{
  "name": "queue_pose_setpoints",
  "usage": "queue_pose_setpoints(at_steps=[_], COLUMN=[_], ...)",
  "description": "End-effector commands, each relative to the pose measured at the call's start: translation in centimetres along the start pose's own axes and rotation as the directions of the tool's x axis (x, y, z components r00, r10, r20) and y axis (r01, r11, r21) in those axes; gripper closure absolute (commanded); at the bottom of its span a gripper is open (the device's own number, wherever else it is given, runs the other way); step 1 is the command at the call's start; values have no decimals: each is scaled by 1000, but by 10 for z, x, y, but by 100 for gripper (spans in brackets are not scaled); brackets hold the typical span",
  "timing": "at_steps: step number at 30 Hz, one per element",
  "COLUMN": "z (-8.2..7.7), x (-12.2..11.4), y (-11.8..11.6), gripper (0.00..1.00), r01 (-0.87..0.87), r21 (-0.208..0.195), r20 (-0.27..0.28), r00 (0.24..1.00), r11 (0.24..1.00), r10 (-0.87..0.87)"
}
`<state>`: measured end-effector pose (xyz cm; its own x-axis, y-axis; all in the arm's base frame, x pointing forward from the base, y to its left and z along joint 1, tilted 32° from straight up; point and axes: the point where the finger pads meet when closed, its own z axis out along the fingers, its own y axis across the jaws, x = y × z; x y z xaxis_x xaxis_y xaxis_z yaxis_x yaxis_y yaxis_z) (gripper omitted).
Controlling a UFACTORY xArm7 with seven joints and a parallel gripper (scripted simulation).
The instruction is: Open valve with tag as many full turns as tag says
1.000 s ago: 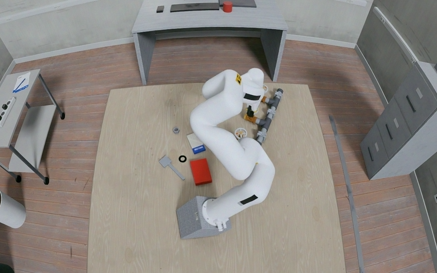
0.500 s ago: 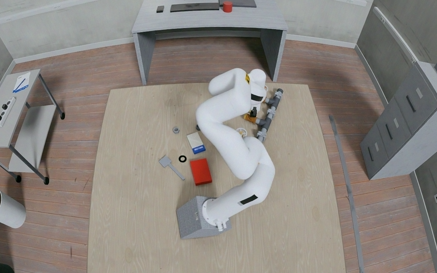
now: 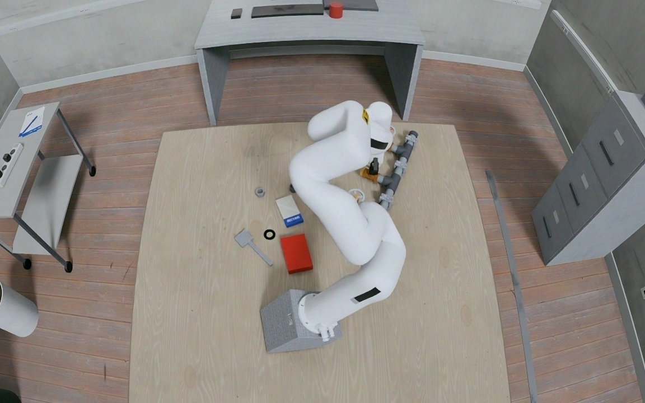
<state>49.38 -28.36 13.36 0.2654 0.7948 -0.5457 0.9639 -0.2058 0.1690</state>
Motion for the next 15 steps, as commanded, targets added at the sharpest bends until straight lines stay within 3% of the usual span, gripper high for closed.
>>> queue_pose_setpoints(at_steps=[1,15], z=[-2,-2], x=[-1,-1], y=[2,2], gripper=[0,0], r01=[-1,-21], r21=[-5,-5], r20=[1,1], r00=[1000,1000], r11=[1000,1000], r10=[1,21])
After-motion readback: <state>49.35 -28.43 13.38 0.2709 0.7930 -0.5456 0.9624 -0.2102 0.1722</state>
